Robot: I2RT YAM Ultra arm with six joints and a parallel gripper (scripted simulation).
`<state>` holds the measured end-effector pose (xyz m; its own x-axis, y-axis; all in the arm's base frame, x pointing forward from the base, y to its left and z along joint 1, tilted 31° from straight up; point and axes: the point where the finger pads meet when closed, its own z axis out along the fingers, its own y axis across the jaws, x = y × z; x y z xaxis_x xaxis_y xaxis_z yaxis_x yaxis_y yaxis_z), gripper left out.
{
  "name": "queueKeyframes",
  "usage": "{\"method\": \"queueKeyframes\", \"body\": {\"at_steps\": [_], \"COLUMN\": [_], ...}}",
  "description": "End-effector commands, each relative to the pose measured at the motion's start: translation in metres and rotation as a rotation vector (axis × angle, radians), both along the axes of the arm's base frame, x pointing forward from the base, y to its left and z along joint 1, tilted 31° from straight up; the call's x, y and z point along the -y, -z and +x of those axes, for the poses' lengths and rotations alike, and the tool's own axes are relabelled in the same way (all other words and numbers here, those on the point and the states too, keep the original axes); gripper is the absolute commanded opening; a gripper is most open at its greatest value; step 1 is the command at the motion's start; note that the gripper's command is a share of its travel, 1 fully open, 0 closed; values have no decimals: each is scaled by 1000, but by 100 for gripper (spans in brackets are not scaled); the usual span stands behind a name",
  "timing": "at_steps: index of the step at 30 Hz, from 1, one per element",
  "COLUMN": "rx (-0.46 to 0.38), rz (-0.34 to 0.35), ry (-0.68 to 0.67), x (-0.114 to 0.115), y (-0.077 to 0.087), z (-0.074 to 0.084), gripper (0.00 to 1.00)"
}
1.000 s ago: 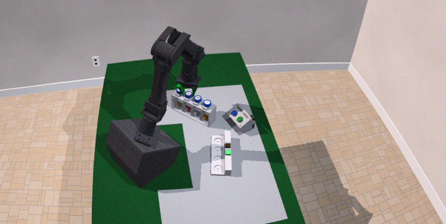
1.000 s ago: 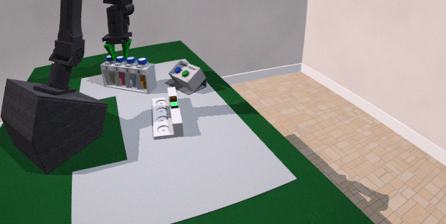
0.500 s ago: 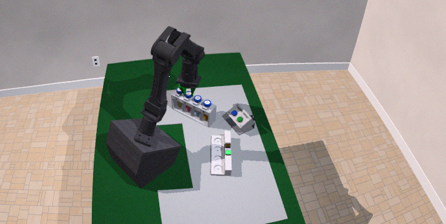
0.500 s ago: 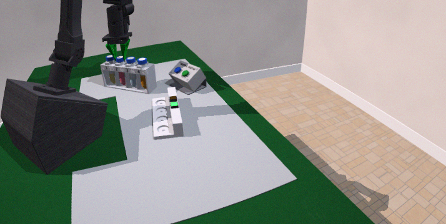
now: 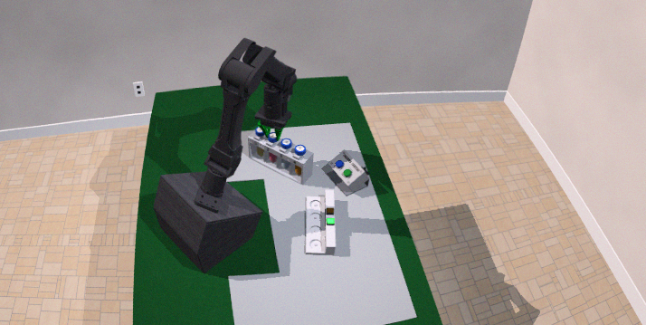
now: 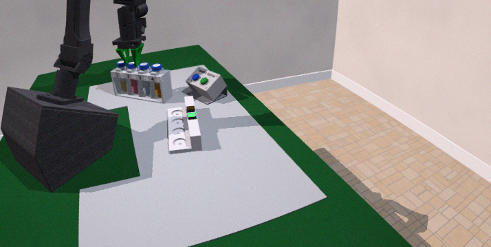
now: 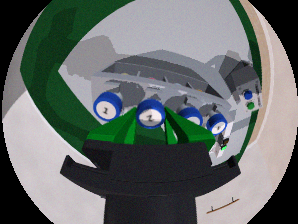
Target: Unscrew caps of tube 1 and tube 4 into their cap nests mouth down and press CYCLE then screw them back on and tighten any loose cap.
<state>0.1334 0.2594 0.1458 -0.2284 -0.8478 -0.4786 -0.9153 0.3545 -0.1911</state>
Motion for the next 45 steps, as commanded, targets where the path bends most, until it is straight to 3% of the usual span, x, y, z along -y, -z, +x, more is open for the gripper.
{"method": "queueKeyframes", "body": {"at_steps": [1, 15, 27, 28, 38, 45], "rx": [-33, -130, -133, -133, -133, -133], "rz": [45, 125, 128, 128, 128, 128], "ry": [83, 288, 295, 295, 295, 295], "x": [-2, -2, -2, -2, -2, 4], "y": [-3, -3, -3, -3, -3, -16], "z": [1, 1, 1, 1, 1, -4], "gripper": [0, 0, 0, 49, 49, 49]}}
